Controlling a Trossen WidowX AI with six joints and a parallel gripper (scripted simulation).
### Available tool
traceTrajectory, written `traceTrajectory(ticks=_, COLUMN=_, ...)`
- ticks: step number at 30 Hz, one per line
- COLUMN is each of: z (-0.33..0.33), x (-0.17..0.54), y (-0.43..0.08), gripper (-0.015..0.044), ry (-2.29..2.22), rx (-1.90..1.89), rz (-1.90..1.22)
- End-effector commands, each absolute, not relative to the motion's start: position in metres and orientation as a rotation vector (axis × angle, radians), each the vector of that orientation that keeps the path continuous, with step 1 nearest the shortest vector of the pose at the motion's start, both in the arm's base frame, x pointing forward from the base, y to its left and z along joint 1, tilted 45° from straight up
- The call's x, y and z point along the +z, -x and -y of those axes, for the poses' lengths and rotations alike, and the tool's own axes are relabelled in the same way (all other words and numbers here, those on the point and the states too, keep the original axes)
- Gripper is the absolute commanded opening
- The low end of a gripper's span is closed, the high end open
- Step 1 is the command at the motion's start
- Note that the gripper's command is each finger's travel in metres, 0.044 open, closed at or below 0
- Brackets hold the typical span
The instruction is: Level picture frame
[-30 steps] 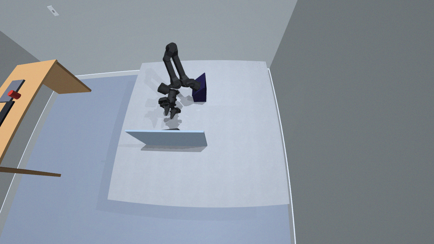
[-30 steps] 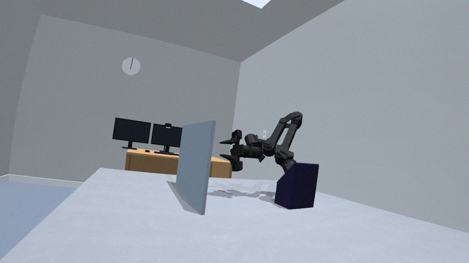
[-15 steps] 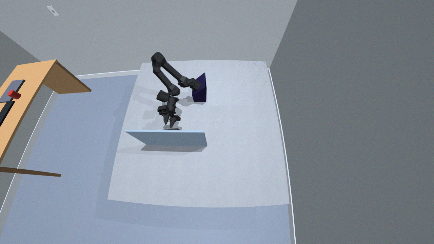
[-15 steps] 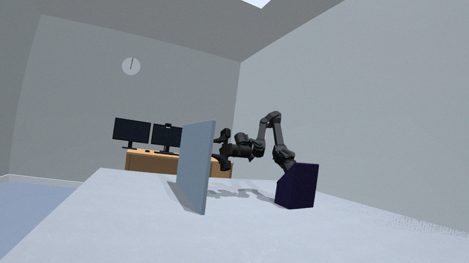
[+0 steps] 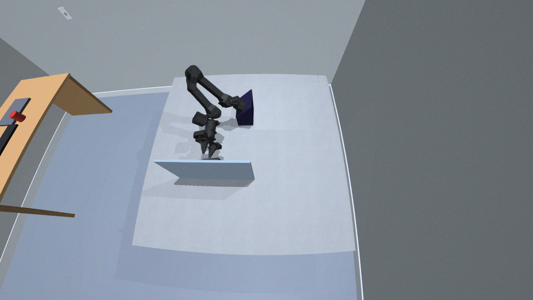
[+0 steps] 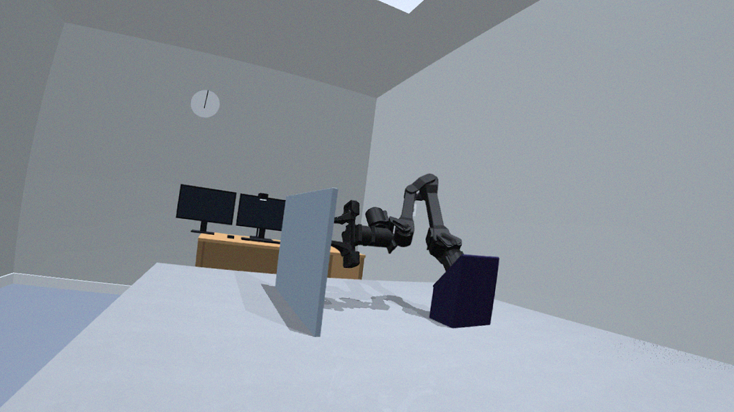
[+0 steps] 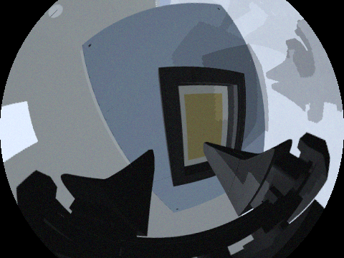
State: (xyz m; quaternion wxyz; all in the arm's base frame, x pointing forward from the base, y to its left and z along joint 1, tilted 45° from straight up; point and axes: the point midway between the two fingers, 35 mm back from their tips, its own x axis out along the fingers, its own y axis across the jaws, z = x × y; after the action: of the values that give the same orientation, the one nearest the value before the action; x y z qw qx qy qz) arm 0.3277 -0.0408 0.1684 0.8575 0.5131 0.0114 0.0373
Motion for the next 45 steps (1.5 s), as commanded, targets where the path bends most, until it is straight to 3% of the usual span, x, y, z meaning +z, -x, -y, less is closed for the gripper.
traceTrajectory(ticks=1, z=0.041, x=0.17, y=-0.333, gripper=0.026, ry=-1.073, rx=0.08, rz=-0.02)
traceTrajectory(ticks=22, z=0.038, x=0.171, y=-0.366, gripper=0.026, ry=-1.073, rx=0.081, rz=-0.018)
traceTrajectory(ticks=45, z=0.038, x=0.171, y=-0.366, gripper=0.026, ry=-1.073, rx=0.081, rz=-0.018)
